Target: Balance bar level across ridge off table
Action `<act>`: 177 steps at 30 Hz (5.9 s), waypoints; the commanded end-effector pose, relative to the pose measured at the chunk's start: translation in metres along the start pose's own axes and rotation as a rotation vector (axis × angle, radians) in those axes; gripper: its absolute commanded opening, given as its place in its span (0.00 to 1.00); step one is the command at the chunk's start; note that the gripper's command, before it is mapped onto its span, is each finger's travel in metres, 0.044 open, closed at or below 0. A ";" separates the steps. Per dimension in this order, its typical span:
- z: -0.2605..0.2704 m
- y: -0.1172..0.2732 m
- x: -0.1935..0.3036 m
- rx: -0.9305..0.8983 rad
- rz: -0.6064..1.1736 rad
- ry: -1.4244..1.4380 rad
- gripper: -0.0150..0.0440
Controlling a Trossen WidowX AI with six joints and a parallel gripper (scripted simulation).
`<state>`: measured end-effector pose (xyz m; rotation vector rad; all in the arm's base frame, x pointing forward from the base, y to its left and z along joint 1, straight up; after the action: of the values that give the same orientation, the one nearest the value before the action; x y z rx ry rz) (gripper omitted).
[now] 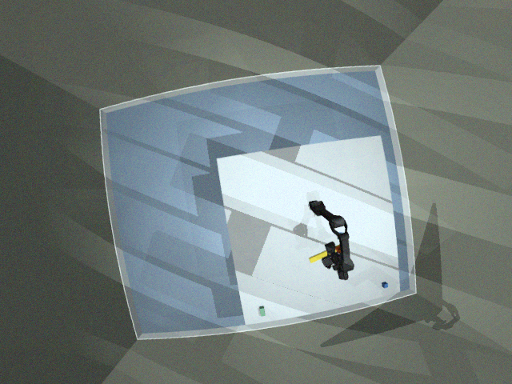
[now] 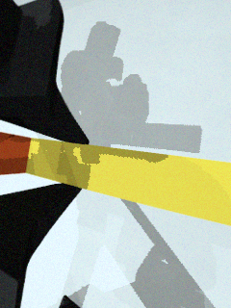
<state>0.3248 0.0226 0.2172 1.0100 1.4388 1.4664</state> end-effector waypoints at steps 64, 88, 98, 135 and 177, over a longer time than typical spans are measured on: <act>0.020 0.003 0.102 -0.011 -0.011 2.667 0.25; 0.009 0.004 0.159 -0.017 -0.021 3.625 0.25; -0.011 0.005 0.181 -0.021 -0.027 4.024 0.25; -0.027 -0.039 0.181 -0.022 -0.027 4.164 0.25; -0.027 -0.042 0.181 -0.022 -0.027 4.164 0.25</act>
<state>0.2391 0.1841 0.1733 1.5836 -0.1794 -0.1515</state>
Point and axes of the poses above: the point midway between the two fingers, 35 mm back from their tips, its own y axis back along the fingers, its own z axis across the jaws, x = y × z, the point moved 5 cm from there along y, back along the fingers, and after that the axes turned 7 degrees about y, right-handed, at the moved point
